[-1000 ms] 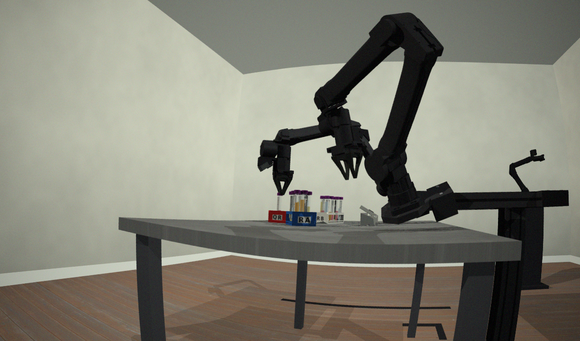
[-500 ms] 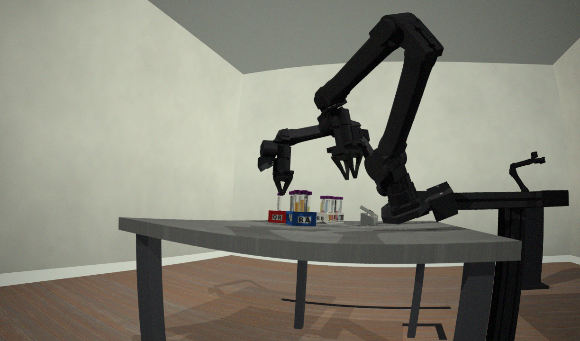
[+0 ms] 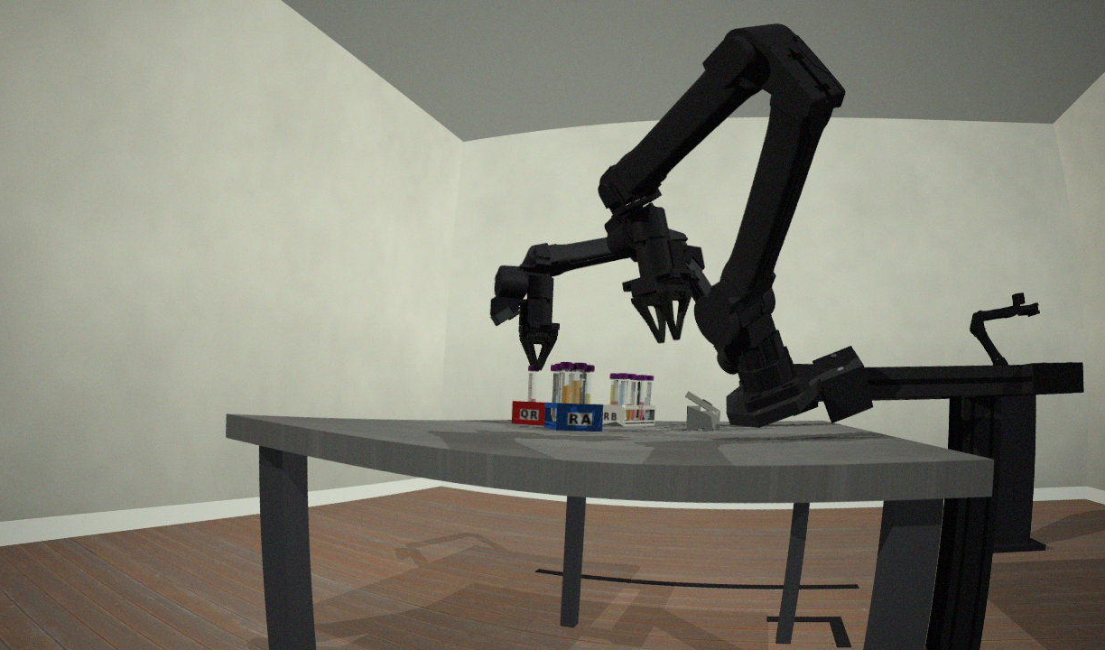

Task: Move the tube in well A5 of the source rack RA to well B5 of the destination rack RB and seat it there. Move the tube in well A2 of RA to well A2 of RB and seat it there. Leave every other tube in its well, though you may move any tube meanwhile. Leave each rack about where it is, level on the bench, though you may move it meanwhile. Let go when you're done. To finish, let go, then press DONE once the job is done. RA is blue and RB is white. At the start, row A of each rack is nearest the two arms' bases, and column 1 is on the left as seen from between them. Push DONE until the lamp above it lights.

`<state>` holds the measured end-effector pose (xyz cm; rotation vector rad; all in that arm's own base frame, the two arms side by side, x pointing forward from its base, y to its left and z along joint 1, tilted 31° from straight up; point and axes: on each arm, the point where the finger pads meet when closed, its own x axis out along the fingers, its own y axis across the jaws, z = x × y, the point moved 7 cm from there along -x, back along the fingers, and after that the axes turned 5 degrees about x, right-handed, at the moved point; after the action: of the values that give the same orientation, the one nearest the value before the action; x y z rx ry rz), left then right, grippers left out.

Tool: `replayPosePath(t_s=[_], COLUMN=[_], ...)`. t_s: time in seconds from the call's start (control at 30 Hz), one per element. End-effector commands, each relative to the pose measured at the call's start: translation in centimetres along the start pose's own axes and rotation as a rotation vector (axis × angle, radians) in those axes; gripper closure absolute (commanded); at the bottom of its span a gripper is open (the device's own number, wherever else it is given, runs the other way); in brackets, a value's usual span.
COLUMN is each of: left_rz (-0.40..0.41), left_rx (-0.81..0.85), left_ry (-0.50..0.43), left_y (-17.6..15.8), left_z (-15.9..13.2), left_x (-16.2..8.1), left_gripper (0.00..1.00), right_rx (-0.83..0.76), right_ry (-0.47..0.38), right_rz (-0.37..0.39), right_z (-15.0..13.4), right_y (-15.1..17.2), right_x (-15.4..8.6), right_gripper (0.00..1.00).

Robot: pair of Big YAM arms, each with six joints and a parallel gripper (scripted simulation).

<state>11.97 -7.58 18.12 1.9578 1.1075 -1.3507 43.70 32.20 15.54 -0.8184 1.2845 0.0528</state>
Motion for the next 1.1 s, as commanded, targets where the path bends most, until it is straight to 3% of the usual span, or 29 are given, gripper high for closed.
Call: replayPosePath(t_s=[0.0,1.07], left_rz=[0.024,0.024], left_rx=[-0.009,-0.009], left_ry=[-0.007,-0.007], left_y=[0.6,0.6], left_z=[-0.2,-0.2], left_x=[-1.0,-1.0], left_gripper=[0.70,0.70], right_rx=[0.021,0.034], right_ry=[-0.025,-0.047], right_rz=[0.002,0.007], right_z=[1.7,1.5], right_y=[0.0,-0.7], right_x=[-1.2,-4.5], right_gripper=[1.00,1.00])
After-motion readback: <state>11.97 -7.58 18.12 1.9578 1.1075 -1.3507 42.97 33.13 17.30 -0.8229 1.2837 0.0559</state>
